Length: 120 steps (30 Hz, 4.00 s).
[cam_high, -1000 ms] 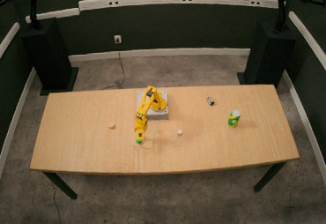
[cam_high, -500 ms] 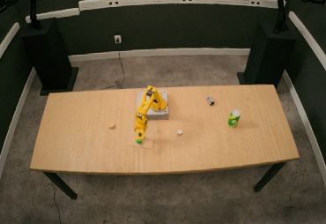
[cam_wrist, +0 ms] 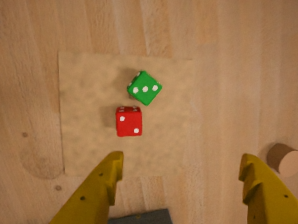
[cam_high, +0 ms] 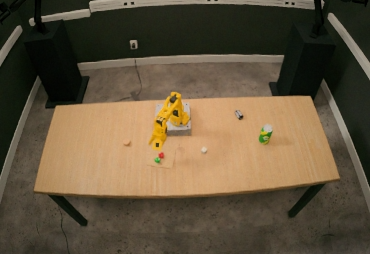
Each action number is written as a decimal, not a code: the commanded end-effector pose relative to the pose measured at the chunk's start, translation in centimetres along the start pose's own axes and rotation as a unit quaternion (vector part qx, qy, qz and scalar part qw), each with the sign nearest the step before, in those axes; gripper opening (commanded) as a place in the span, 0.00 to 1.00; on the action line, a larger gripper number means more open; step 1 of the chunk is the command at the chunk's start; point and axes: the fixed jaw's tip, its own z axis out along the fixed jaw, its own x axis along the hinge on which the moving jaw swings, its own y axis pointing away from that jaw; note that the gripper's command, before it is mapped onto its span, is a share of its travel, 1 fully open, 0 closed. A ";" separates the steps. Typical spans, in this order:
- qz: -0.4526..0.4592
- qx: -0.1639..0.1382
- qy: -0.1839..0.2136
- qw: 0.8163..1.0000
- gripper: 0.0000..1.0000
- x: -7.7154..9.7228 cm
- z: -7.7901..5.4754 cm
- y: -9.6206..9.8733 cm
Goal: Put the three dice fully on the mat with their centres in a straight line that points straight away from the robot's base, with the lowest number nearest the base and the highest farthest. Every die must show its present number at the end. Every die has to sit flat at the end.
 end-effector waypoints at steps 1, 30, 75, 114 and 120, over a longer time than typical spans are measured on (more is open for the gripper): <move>0.006 0.020 -0.052 0.998 0.32 -1.0 -2.1 -0.5; -0.059 0.006 -0.099 0.993 0.31 -2.5 -3.6 2.7; -0.504 -0.187 -0.146 0.830 0.31 5.4 -7.2 25.4; -0.544 -0.125 0.092 0.824 0.31 10.6 1.6 23.6; -0.549 -0.123 0.102 0.821 0.31 11.0 1.9 23.7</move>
